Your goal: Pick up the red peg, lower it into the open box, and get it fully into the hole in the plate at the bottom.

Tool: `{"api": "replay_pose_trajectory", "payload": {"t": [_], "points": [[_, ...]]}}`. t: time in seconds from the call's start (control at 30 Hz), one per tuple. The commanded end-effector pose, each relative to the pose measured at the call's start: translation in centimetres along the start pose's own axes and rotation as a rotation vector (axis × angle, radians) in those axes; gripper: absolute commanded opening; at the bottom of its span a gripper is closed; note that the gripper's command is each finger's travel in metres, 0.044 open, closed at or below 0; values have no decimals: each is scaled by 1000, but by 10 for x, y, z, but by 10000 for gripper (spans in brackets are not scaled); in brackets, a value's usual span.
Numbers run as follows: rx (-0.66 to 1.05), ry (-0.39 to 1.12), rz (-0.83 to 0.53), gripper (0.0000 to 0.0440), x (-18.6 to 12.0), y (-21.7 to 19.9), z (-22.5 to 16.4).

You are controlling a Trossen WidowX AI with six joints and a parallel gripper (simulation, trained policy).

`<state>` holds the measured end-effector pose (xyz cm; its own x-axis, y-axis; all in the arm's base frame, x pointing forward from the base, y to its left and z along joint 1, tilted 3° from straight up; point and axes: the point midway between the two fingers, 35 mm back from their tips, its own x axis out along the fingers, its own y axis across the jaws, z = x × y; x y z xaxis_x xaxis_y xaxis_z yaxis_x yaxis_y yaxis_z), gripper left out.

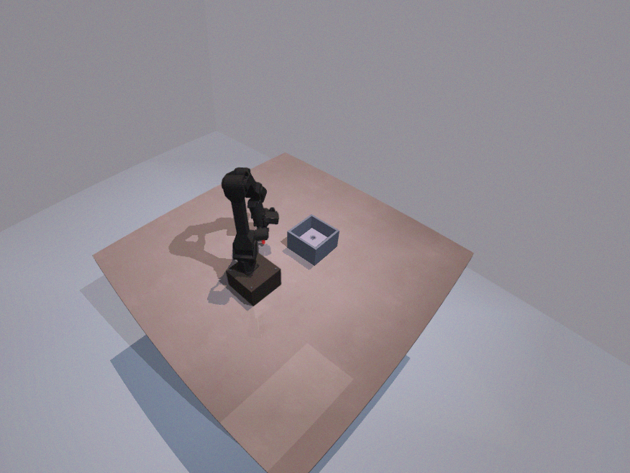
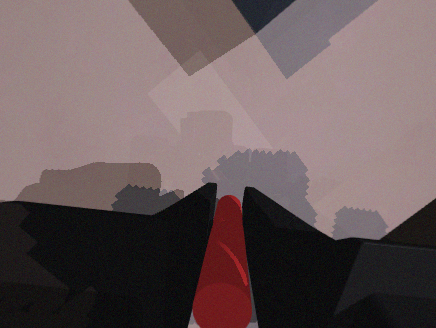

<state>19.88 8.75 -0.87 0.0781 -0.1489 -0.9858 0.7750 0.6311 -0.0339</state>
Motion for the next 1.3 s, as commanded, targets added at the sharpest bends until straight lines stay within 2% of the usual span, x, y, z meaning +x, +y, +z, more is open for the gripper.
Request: {"api": "replay_pose_trajectory", "payload": {"t": [0.0, 0.73, 1.27], "points": [[-23, -43, 18, 0, -13, 5, 12], [-62, -180, 30, 0, -74, 21, 91], [27, -171, 14, 0, -74, 8, 154]]}}
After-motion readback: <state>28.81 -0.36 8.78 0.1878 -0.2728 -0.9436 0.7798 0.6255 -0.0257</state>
